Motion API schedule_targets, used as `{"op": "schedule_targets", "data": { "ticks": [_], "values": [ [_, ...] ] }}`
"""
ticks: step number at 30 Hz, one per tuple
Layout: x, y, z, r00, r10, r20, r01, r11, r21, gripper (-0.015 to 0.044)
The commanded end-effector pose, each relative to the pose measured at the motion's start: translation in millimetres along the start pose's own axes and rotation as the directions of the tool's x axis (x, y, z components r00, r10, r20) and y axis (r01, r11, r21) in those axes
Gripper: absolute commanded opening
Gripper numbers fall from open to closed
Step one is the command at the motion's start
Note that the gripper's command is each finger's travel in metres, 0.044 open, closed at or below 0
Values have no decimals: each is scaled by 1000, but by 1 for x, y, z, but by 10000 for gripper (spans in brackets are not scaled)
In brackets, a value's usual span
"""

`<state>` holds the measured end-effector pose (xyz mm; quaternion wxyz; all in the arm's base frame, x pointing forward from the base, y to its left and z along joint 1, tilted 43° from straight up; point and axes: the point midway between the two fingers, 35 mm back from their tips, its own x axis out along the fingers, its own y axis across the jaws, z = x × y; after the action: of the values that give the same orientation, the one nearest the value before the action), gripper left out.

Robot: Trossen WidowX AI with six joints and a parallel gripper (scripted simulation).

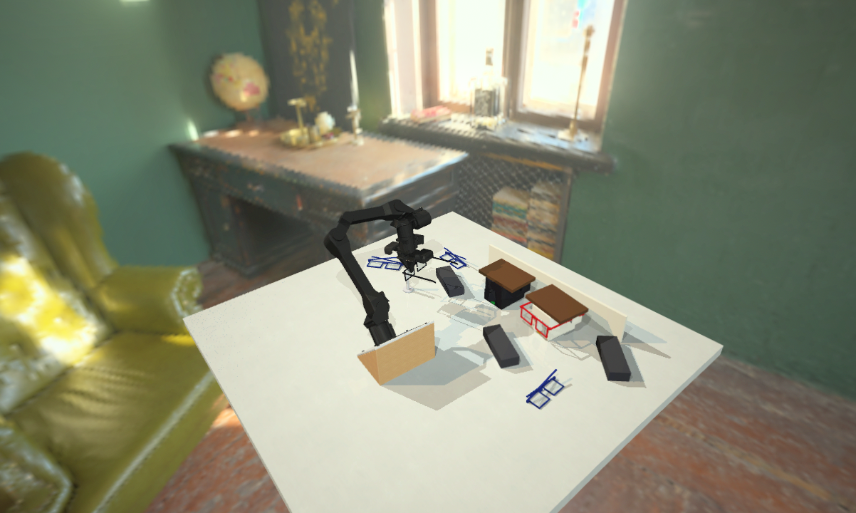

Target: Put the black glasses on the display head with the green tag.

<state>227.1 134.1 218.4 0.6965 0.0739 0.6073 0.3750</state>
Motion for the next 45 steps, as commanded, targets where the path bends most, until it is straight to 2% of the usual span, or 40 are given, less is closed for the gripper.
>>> {"op": "schedule_targets", "data": {
  "ticks": [1,16,31,39,45],
  "values": [
    [6,-26,3,1000,-9,-22,9,1000,9,0],
    [11,-126,-5,999,-10,-43,10,1000,15,0],
    [14,-215,-46,999,42,-34,-42,999,14,0],
    [17,-253,-77,996,84,-9,-84,996,7,0],
    [19,-256,-80,996,87,-6,-87,996,6,0]
  ]
}}
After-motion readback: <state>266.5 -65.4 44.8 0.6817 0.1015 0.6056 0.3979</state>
